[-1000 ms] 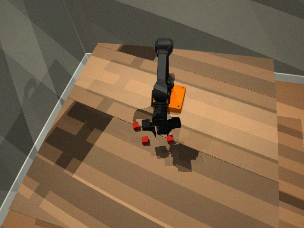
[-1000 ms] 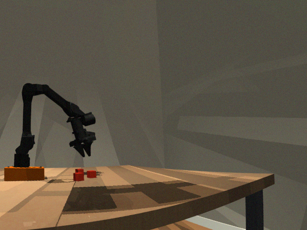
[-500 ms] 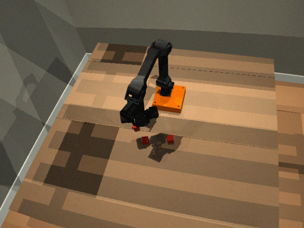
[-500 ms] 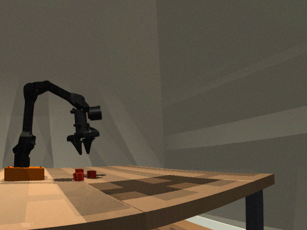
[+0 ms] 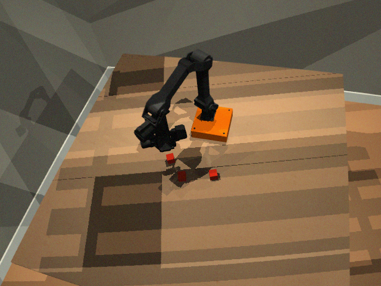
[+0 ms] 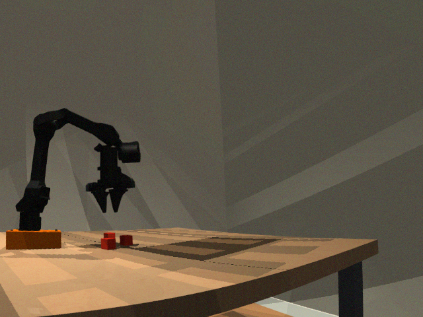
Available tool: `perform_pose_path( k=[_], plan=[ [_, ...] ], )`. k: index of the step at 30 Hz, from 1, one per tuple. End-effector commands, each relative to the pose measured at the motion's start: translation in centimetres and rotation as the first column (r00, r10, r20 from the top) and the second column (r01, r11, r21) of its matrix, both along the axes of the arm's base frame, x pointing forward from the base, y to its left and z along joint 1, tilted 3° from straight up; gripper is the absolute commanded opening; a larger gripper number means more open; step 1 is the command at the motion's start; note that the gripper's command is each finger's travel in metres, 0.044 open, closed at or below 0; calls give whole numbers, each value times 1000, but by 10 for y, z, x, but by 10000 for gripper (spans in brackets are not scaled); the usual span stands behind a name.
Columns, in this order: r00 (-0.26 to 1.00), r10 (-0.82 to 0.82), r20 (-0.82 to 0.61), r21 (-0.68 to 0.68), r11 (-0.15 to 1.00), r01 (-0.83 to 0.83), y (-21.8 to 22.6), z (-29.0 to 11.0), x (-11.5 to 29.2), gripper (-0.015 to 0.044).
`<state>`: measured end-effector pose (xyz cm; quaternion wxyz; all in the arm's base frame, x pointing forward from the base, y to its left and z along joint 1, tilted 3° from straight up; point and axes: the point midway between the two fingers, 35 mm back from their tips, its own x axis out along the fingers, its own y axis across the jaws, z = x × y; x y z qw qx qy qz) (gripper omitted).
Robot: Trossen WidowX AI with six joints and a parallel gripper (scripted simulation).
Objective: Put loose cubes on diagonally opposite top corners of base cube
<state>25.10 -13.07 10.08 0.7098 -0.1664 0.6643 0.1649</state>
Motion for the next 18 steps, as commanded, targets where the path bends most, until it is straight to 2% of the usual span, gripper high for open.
perform_pose_path(
  k=[1, 12, 18],
  plan=[
    [1000, 5, -23, 17, 1000, -5, 1, -38, -3, 265],
    [1000, 5, -23, 18, 1000, -5, 3, -65, -3, 265],
    [1000, 5, -23, 18, 1000, -5, 3, -67, -3, 265]
  ],
)
